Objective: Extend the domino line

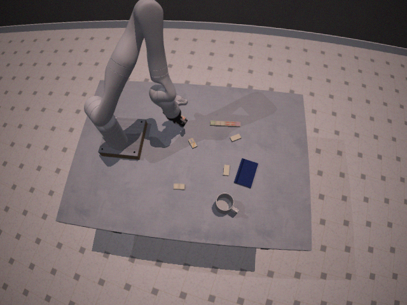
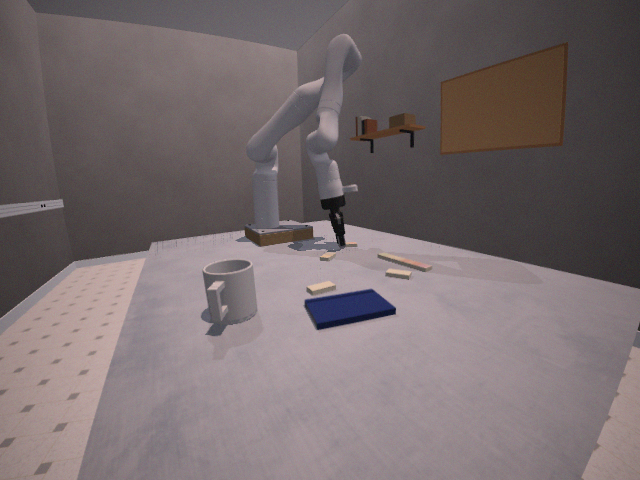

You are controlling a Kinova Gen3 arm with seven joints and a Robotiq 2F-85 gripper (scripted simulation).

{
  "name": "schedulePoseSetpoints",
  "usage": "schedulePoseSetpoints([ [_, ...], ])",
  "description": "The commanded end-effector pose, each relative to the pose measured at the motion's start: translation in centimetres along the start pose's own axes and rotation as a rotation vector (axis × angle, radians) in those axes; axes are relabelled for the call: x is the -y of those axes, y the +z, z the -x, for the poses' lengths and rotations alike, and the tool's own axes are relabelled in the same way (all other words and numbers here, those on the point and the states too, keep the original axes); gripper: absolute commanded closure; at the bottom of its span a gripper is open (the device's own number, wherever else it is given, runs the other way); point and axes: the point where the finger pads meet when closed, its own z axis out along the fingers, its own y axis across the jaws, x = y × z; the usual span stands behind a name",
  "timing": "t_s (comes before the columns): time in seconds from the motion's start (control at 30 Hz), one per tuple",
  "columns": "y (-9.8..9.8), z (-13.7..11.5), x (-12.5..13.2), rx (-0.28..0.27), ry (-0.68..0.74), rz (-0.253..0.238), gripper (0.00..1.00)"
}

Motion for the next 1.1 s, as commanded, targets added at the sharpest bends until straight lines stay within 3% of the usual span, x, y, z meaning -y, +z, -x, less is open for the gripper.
schedulePoseSetpoints([
  [0.0, 0.0, 0.0, 0.0, -0.001, 0.0, 0.0, 0.53],
  [0.77, -0.4, -0.1, 0.0, -0.001, 0.0, 0.0, 0.53],
  [1.07, -2.3, -0.4, 0.0, -0.001, 0.0, 0.0, 0.53],
])
